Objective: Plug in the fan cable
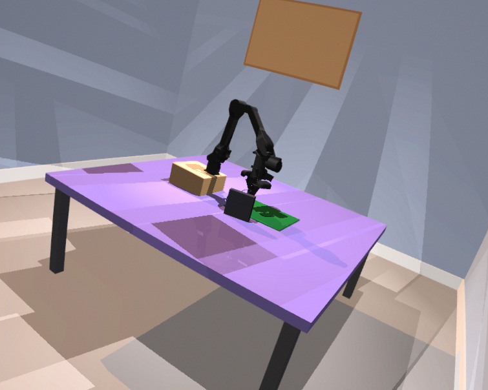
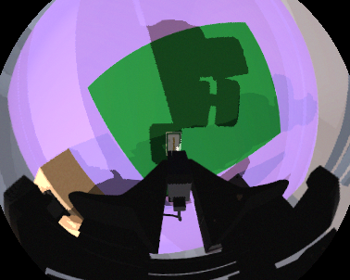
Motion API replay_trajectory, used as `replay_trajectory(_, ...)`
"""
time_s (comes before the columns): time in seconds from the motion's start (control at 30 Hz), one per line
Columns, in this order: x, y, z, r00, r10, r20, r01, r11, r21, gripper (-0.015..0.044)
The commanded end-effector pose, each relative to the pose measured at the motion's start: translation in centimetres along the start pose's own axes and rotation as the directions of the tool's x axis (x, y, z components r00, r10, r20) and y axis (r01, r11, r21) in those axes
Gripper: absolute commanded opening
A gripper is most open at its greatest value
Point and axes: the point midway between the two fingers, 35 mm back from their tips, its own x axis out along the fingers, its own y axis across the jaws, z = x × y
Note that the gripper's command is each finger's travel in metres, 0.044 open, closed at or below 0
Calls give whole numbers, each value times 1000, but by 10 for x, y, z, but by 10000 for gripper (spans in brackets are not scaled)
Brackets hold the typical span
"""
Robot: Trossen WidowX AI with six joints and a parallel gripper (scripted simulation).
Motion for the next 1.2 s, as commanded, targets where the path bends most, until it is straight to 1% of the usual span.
replay_trajectory(0.0,0,1,2,1000,4,3,-4,1000,7,0)
replay_trajectory(0.27,0,1,3,1000,4,3,-4,1000,10,0)
replay_trajectory(0.43,22,2,3,1000,4,3,-4,1000,12,0)
replay_trajectory(1.17,22,1,4,1000,4,3,-4,1000,14,0)
